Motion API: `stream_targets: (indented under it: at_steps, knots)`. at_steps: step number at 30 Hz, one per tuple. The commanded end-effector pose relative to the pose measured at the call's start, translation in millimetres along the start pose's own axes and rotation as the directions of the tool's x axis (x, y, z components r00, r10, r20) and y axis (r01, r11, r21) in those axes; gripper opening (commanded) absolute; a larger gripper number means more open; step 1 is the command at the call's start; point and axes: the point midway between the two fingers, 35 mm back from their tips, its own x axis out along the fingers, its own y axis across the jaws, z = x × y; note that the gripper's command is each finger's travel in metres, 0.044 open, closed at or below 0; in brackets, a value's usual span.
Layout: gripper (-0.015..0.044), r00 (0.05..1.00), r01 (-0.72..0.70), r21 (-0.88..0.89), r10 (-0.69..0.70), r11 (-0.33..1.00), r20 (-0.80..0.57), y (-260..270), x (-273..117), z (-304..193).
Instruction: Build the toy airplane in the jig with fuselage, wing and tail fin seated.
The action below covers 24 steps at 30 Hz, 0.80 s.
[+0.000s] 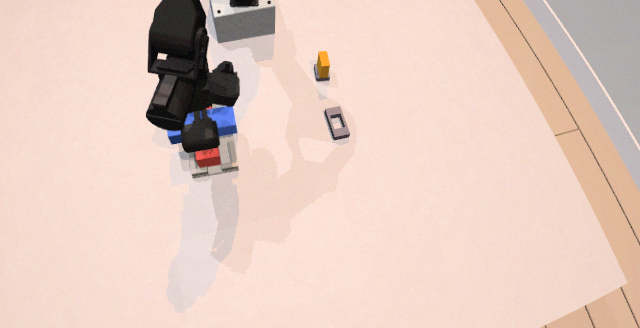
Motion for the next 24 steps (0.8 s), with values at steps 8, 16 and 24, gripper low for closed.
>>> stream_targets:
  at_steps: [8,16,24]
  knots:
    - [0.0440,1.000,0.001,0.000,-0.001,1.000,0.000,0,0,0]
    - [0.0440,1.000,0.001,-0.003,-0.001,1.000,0.004,-1,-82,-1]
    - [0.0440,1.000,0.000,0.060,-0.001,0.998,0.004,-1,-85,-2]
